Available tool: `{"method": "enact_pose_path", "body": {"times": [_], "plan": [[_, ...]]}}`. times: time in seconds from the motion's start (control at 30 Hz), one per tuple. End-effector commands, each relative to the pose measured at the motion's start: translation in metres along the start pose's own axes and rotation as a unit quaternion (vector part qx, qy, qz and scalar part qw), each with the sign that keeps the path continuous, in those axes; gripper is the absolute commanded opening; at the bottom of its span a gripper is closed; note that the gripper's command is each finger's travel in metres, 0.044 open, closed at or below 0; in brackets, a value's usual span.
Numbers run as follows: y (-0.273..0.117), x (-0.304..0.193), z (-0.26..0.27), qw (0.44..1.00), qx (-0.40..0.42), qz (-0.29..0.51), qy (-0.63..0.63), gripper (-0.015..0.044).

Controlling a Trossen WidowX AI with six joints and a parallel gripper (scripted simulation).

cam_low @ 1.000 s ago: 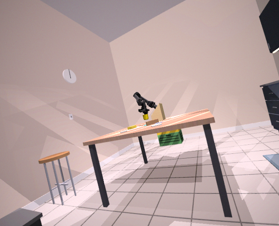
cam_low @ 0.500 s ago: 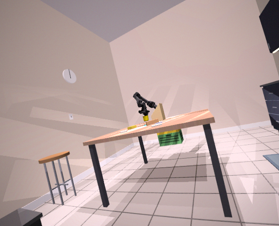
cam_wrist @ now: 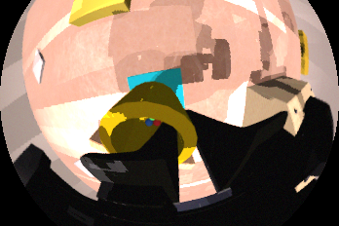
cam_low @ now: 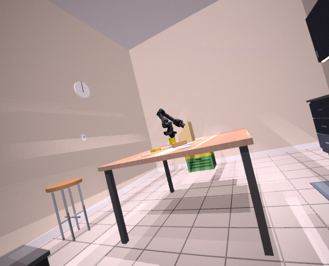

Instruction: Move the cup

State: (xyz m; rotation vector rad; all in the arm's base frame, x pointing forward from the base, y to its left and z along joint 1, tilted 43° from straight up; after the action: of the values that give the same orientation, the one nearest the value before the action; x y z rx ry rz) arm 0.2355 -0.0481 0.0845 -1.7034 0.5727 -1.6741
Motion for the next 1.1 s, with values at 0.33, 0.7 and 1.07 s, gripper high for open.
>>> {"method": "enact_pose_path", "body": {"times": [0.33,0.7,1.07], "plan": [[0.017,-0.002,-0.004,1.000,-0.003,0.003,-0.005,0.0000],[0.028,-0.001,-0.006,1.000,-0.003,0.002,-0.005,0.0000],[0.026,0.001,-0.004,1.000,-0.001,-0.002,0.000,0.0000]]}}
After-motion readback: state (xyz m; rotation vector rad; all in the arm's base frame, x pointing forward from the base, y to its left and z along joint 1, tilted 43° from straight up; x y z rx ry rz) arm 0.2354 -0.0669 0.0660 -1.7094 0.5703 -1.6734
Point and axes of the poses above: the point midway between the two fingers, 35 mm back from their tips, its own y axis out along the fingers, its own z axis across the jaws, x = y × z, the point moved 9 cm from there along -y, back along the fingers, and after that the axes turned 3 degrees about -y, right-handed, at the moved point
